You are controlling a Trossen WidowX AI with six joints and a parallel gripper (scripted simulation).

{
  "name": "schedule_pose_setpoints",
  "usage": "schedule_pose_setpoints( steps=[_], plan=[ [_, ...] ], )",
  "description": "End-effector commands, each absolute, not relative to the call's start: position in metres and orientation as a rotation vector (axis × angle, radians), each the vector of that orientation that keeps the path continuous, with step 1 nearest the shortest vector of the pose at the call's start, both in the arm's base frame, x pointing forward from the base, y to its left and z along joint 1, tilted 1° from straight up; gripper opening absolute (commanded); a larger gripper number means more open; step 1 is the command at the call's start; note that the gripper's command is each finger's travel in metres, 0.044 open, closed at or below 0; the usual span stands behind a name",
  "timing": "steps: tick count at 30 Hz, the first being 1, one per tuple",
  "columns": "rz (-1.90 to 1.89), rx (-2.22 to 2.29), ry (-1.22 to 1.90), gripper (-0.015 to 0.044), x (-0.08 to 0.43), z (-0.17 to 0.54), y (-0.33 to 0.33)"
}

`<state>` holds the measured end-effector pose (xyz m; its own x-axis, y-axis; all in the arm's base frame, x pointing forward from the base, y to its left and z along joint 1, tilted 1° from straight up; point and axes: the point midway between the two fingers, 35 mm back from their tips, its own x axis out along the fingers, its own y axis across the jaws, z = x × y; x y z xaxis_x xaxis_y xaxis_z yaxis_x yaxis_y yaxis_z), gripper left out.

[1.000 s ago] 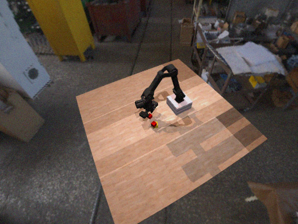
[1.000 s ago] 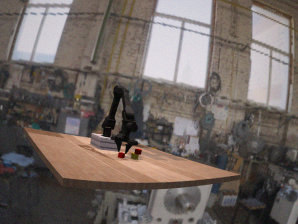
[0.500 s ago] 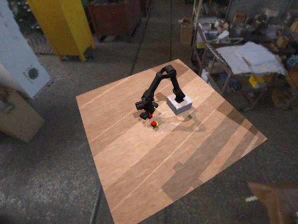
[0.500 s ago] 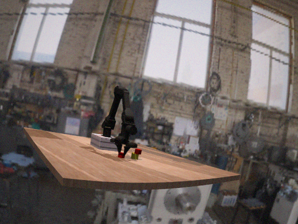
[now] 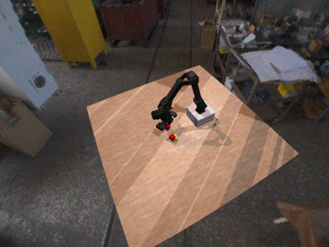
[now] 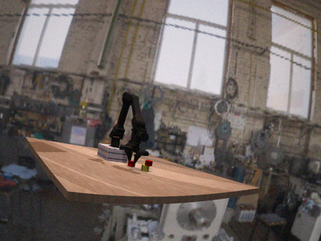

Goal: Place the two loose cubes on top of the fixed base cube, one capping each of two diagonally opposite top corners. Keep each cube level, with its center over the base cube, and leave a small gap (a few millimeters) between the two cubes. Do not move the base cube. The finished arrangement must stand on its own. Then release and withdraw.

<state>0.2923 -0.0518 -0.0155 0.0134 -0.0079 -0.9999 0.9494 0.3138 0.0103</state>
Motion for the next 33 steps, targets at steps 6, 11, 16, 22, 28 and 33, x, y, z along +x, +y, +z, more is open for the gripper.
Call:
schedule_pose_setpoints(
  steps=[6,11,16,22,28,33],
  plan=[
    [-0.969,0.973,1.318,0.0105,0.295,0.012,-0.052],
    [-0.969,0.973,1.318,0.0105,0.295,0.028,-0.052],
    [-0.969,0.973,1.318,0.0105,0.294,0.045,-0.052],
    [-0.969,0.973,1.319,0.0105,0.291,0.064,-0.051],
    [-0.947,0.951,1.330,0.0105,0.289,0.072,-0.049],
    [-0.783,0.789,1.401,0.0105,0.290,0.072,-0.034]
  ],
)
